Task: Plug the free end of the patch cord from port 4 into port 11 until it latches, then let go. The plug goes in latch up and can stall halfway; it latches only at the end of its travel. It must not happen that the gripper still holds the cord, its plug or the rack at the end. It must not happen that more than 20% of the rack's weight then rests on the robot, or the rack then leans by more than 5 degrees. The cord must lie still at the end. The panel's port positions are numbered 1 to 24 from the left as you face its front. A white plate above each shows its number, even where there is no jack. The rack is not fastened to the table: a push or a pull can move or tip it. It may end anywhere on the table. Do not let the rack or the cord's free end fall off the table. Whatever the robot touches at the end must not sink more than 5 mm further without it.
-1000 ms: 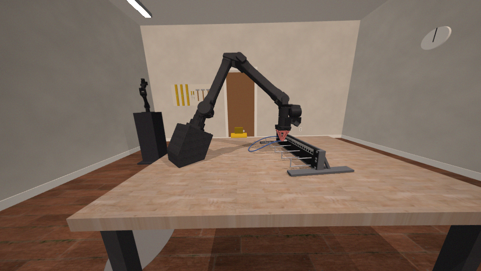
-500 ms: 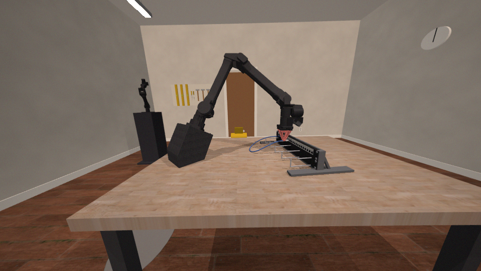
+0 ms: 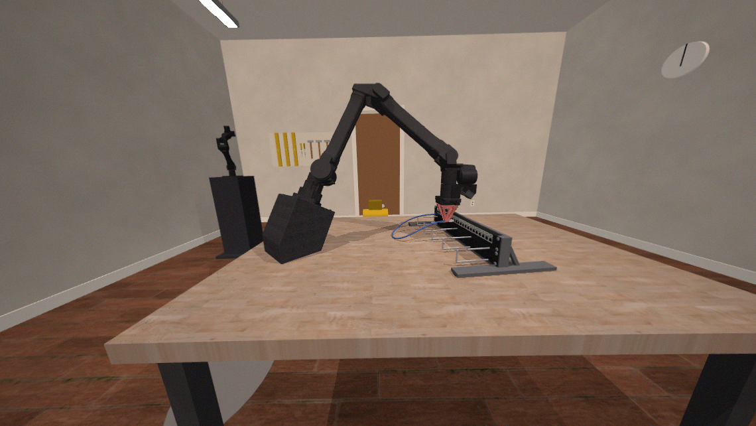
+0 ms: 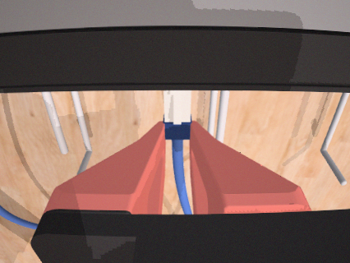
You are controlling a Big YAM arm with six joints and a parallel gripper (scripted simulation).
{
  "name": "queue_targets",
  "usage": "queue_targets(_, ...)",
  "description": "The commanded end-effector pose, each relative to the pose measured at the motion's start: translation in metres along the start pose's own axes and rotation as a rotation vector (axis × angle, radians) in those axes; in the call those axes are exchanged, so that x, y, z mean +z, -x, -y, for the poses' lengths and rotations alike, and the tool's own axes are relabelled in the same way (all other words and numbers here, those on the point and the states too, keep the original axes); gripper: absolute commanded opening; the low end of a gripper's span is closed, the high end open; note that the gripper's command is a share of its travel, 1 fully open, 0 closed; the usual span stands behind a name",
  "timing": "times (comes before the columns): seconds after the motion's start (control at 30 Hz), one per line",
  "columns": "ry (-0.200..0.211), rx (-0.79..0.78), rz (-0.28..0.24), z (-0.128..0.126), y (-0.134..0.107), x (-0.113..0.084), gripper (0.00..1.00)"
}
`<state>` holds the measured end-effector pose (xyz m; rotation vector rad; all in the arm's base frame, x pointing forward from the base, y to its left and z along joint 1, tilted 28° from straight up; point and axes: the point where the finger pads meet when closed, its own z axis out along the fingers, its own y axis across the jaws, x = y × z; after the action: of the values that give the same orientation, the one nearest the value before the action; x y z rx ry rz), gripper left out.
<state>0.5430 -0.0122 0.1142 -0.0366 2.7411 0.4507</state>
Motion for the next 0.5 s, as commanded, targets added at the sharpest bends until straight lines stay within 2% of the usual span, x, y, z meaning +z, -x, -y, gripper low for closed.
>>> queue_targets(0.0, 0.002, -0.014, 0.019, -0.0098, 0.0191, -0.0032, 0.00)
queue_targets(0.47, 0.002, -0.012, 0.014, -0.0097, 0.0186, -0.0021, 0.00)
